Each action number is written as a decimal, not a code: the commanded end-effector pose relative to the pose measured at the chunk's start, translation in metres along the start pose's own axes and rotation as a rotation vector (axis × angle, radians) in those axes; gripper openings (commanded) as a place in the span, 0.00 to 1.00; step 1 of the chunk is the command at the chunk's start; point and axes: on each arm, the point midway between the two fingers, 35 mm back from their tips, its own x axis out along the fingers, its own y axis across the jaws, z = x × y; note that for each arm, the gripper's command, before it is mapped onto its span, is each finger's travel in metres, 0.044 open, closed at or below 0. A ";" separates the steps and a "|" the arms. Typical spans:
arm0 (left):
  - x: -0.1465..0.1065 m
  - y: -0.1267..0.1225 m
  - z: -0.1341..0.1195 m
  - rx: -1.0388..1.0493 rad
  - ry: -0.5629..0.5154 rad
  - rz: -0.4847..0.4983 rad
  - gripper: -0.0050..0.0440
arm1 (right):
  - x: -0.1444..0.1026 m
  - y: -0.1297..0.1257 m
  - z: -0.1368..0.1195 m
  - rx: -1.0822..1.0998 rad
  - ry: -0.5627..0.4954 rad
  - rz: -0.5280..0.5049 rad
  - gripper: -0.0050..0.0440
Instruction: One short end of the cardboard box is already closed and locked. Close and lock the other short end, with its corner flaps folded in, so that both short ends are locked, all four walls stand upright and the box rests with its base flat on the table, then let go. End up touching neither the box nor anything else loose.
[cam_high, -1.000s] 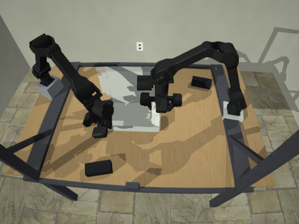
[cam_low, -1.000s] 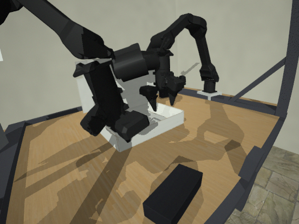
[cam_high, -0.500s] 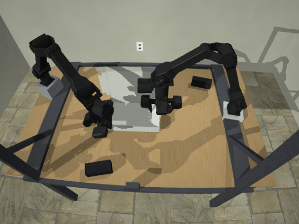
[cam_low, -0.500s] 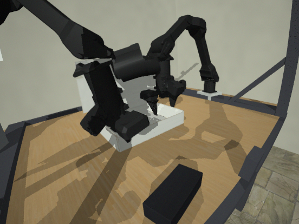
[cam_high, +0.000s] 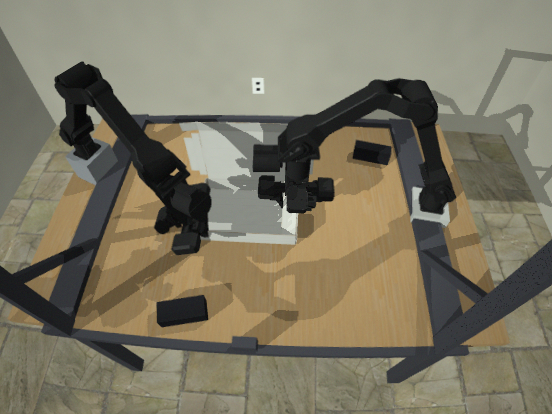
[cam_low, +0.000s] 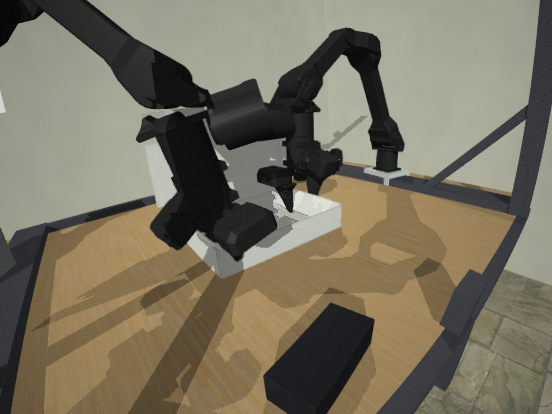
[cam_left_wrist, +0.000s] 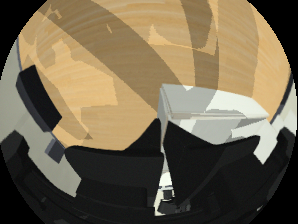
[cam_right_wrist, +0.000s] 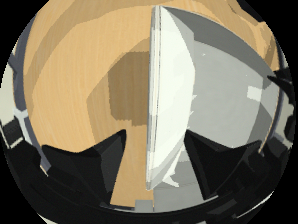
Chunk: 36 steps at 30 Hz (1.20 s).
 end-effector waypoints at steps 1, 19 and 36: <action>-0.011 0.007 -0.005 0.001 0.017 0.026 0.11 | -0.006 0.001 -0.001 0.005 0.003 -0.006 0.68; -0.011 0.005 -0.006 -0.004 0.018 0.023 0.11 | -0.006 0.000 0.000 0.005 0.001 -0.008 0.47; -0.011 0.005 -0.006 -0.005 0.018 0.023 0.11 | -0.007 0.000 0.000 0.005 0.000 -0.010 0.26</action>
